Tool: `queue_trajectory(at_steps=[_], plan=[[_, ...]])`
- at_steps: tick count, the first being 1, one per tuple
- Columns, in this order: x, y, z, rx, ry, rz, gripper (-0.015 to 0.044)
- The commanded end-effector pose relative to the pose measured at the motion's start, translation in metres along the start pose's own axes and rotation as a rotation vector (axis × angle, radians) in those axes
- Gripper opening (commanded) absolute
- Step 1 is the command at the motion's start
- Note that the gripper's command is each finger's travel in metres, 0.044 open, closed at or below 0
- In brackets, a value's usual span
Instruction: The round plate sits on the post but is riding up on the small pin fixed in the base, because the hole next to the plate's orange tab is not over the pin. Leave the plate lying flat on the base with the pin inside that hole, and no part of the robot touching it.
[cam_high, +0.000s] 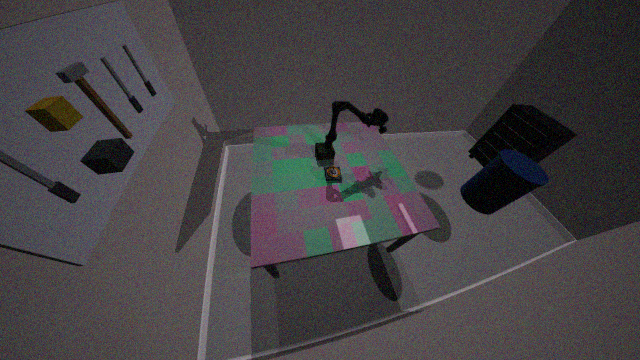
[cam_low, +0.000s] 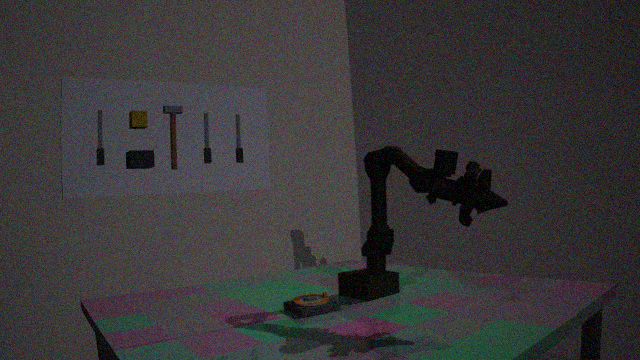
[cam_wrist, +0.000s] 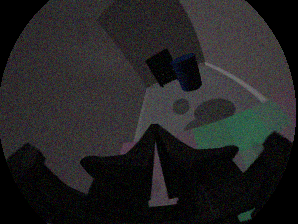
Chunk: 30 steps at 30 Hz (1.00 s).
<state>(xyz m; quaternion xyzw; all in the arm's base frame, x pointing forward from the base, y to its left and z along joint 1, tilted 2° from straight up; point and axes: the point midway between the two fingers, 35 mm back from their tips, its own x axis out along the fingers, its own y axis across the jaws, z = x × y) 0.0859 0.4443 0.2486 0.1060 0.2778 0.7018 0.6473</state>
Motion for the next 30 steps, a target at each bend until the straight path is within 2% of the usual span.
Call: queue_trajectory(at_steps=[1,6,12,14,17,20,22,28,30], plan=[[-0.03,-0.071,-0.002,0.058,0.025,-0.21,0.0],[-0.066,-0.128,-0.009,0.125,0.051,-0.389,0.0],[-0.142,-0.207,-0.033,0.27,0.112,-0.687,0.0],[-0.154,-0.216,-0.037,0.291,0.122,-0.725,0.0],[-0.204,-0.244,-0.059,0.387,0.165,-0.873,0.0],[-0.246,-0.259,-0.08,0.477,0.207,-0.987,0.0],[-0.259,-0.262,-0.087,0.507,0.22,-1.019,0.0],[-0.354,-0.262,-0.147,0.767,0.34,-1.226,0.0],[-0.362,-0.26,-0.154,0.796,0.353,-1.242,0.0]])
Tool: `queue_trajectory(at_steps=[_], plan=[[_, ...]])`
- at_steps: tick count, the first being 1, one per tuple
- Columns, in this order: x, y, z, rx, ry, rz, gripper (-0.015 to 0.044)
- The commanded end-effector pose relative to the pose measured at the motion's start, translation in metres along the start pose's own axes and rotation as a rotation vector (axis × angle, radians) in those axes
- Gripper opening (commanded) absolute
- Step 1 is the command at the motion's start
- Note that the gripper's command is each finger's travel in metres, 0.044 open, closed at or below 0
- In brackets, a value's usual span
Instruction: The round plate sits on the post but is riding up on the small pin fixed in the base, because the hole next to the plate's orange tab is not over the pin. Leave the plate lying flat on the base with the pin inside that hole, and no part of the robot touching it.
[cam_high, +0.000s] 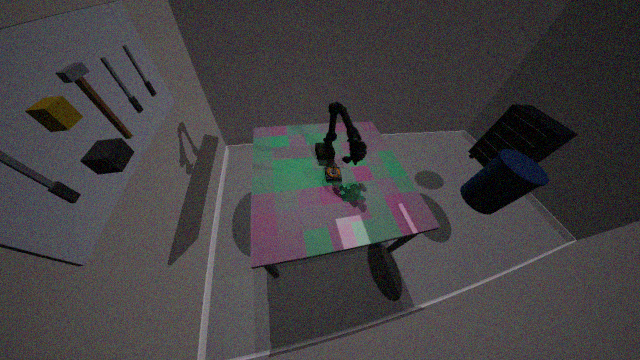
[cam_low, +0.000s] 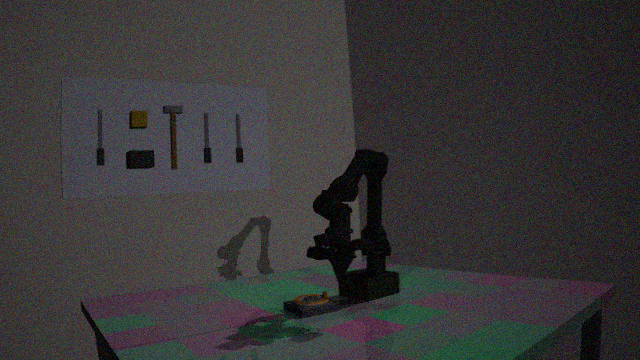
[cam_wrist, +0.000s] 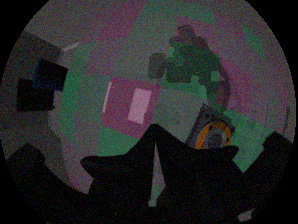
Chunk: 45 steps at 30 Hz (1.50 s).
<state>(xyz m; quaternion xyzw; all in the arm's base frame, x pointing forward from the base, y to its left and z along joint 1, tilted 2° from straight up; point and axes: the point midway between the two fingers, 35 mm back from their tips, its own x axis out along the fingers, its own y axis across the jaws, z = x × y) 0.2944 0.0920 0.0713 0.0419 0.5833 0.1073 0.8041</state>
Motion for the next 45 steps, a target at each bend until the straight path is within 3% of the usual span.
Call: queue_trajectory(at_steps=[1,5,9,18,27,45], plan=[[-0.005,-0.046,-0.027,0.089,0.105,-0.095,0.0],[-0.02,-0.097,-0.07,0.225,0.257,-0.193,0.0],[-0.026,-0.109,-0.084,0.271,0.312,-0.217,0.0],[-0.022,-0.108,-0.084,0.271,0.312,-0.217,0.0],[0.019,-0.115,-0.098,0.271,0.313,-0.217,0.0],[0.015,-0.125,-0.109,0.271,0.313,-0.218,0.0]])
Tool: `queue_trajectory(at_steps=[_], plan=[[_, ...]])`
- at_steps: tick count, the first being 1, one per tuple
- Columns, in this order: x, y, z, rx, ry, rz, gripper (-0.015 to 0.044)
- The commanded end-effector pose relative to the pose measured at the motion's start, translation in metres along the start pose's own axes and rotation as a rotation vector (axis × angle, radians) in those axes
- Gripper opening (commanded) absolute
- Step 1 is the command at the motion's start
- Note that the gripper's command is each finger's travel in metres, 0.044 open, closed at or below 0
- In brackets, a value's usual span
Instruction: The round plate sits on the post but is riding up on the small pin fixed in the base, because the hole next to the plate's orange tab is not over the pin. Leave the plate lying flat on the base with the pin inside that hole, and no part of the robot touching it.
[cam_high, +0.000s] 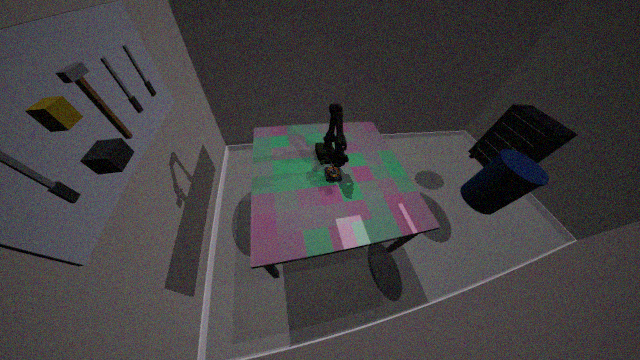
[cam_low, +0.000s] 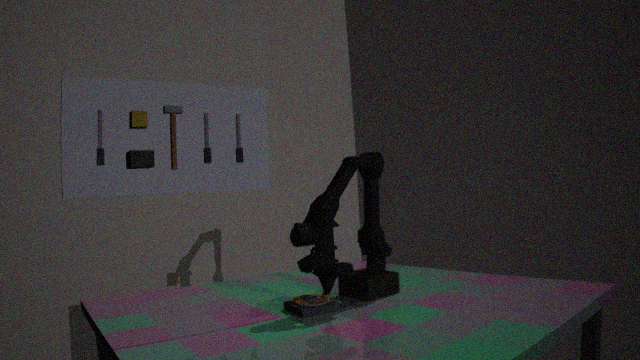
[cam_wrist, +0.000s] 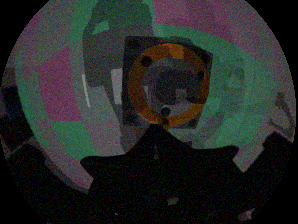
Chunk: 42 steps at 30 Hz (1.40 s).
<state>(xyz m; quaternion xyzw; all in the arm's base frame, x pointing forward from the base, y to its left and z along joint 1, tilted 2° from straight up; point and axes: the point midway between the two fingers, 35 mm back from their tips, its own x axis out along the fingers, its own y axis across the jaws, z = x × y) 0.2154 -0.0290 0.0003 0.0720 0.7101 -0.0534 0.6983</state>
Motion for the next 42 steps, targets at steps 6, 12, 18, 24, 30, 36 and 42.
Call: queue_trajectory(at_steps=[6,12,18,24,30,36,42], plan=[[0.002,-0.011,-0.005,-0.003,0.002,-0.006,0.0],[0.002,-0.017,-0.006,-0.003,0.002,-0.006,0.0],[0.002,-0.024,-0.006,-0.003,0.002,-0.007,0.0],[0.002,-0.032,-0.004,-0.003,0.002,-0.008,0.0],[0.001,-0.039,-0.001,-0.003,0.002,-0.008,0.0],[0.0,-0.046,0.002,-0.003,0.002,-0.009,0.0],[-0.001,-0.054,0.006,-0.003,0.001,-0.009,0.0]])
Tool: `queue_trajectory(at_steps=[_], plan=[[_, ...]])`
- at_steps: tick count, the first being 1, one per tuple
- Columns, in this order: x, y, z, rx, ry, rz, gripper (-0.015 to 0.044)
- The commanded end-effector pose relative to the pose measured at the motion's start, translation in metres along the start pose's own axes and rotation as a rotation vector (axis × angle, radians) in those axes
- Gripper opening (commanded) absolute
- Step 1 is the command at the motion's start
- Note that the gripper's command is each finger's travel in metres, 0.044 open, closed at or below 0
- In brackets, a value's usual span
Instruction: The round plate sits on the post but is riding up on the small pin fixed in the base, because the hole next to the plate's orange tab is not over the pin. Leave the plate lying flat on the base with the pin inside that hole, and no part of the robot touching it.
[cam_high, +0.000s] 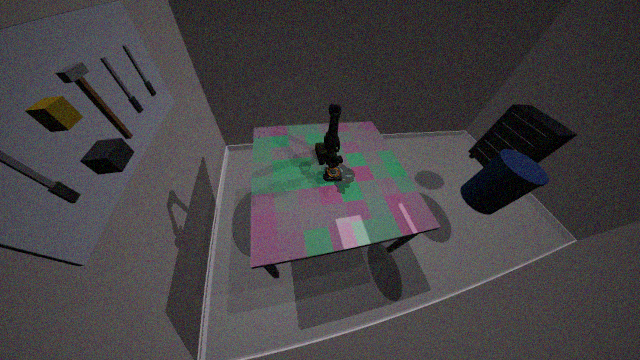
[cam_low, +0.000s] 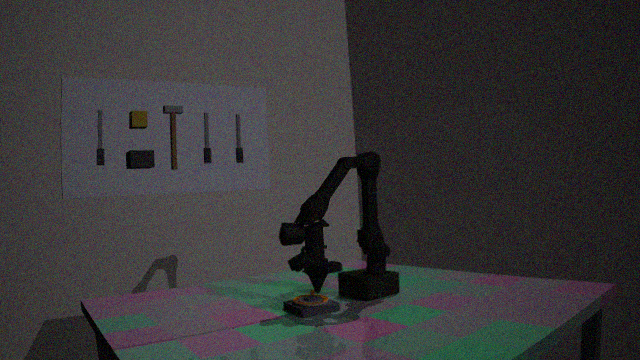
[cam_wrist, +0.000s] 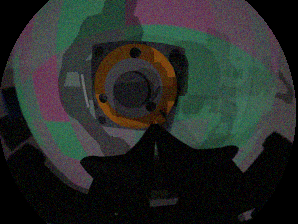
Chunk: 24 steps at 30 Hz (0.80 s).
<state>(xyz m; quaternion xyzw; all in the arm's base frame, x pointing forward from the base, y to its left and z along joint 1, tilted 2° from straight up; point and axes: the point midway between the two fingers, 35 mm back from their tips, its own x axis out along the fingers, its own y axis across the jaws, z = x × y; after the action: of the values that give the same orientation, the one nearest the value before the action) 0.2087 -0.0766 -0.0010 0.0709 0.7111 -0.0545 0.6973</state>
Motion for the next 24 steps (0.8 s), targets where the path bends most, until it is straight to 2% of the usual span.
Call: queue_trajectory(at_steps=[1,24], plan=[[-0.001,-0.007,0.004,-0.003,-0.001,-0.006,0.0],[-0.003,-0.021,0.022,-0.003,-0.002,-0.007,0.0]])
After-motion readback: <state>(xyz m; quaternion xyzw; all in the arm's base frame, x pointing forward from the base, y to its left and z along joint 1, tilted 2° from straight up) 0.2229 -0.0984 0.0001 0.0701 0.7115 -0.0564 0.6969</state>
